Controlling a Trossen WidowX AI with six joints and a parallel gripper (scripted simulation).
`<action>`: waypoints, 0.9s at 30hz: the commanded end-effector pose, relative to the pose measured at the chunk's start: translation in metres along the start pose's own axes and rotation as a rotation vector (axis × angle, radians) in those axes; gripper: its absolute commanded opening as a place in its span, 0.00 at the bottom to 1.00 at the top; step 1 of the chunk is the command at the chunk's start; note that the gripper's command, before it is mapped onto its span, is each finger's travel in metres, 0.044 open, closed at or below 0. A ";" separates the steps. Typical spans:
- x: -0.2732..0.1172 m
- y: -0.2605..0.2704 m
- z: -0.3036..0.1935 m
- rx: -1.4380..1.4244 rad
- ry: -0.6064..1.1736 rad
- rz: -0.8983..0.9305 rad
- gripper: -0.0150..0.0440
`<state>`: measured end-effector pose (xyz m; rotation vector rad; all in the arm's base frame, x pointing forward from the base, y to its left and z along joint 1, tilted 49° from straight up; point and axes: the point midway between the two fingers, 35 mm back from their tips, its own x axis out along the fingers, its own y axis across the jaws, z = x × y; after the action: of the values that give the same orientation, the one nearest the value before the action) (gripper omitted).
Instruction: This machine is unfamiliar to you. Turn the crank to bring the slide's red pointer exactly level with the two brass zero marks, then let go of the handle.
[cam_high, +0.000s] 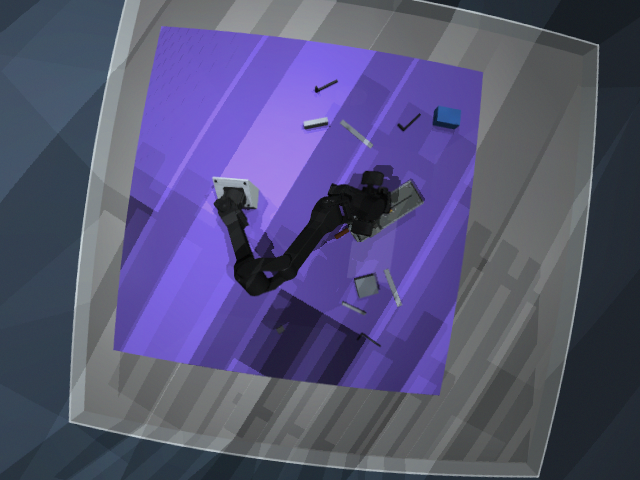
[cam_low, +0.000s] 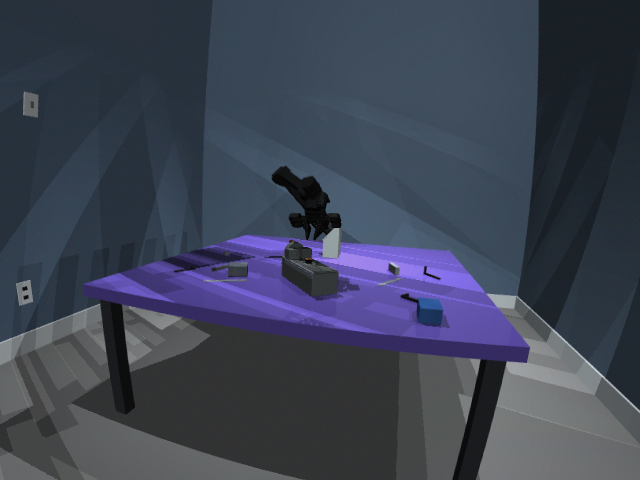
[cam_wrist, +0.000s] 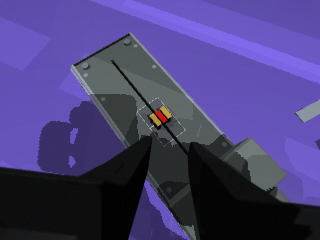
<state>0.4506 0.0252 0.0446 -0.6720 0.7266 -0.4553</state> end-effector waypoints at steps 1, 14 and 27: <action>0.000 0.000 0.000 0.000 0.000 -0.001 0.61; 0.000 0.000 0.000 0.000 0.000 -0.001 0.87; 0.000 0.000 0.000 0.000 0.000 -0.001 0.29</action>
<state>0.4506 0.0251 0.0448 -0.6725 0.7264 -0.4562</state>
